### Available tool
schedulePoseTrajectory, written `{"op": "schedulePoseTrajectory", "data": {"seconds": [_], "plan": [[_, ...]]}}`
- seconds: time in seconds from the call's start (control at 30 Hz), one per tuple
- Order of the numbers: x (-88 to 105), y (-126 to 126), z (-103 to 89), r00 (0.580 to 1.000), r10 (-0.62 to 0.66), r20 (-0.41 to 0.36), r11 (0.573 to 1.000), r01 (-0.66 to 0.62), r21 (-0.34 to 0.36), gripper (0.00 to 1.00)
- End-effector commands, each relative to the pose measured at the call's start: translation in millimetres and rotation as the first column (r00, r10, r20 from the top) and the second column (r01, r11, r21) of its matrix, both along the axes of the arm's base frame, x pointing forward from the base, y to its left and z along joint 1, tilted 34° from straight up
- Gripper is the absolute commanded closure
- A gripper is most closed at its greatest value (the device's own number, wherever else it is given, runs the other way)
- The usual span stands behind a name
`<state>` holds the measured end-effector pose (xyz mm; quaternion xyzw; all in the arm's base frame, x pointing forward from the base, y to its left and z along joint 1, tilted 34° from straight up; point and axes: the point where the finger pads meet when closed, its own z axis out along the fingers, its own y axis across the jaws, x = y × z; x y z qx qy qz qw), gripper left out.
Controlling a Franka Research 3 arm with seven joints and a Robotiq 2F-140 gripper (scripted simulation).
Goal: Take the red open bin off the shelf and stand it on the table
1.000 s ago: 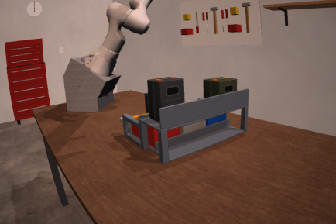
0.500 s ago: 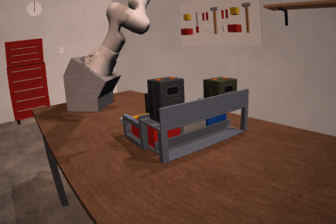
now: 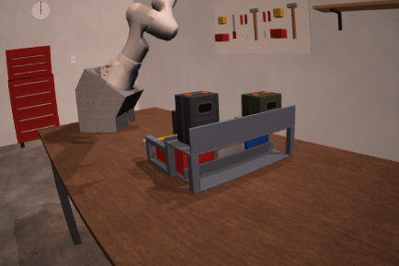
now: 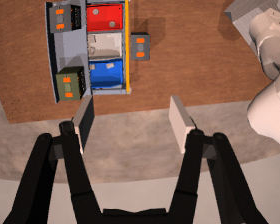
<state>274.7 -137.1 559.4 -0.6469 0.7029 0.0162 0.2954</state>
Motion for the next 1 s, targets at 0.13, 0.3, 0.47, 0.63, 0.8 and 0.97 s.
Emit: {"op": "schedulePoseTrajectory", "data": {"seconds": [0.13, 0.3, 0.47, 0.63, 0.8, 0.97], "plan": [[-0.4, -1, -0.6, 1.000, 0.016, 0.010, 1.000, -0.016, -0.013, 0.43], [-0.4, -1, -0.6, 1.000, 0.016, 0.010, 1.000, -0.016, -0.013, 0.43], [-36.2, 11, -11.5, 1.000, 0.014, 0.009, 1.000, -0.014, -0.011, 0.43], [-45.3, 14, -14.4, 1.000, 0.016, 0.010, 1.000, -0.016, -0.013, 0.43], [-45.3, 14, -14.4, 1.000, 0.016, 0.010, 1.000, -0.016, -0.013, 0.43], [-41.5, 13, -12.6, 1.000, 0.012, 0.012, 1.000, -0.012, -0.011, 0.43]]}}
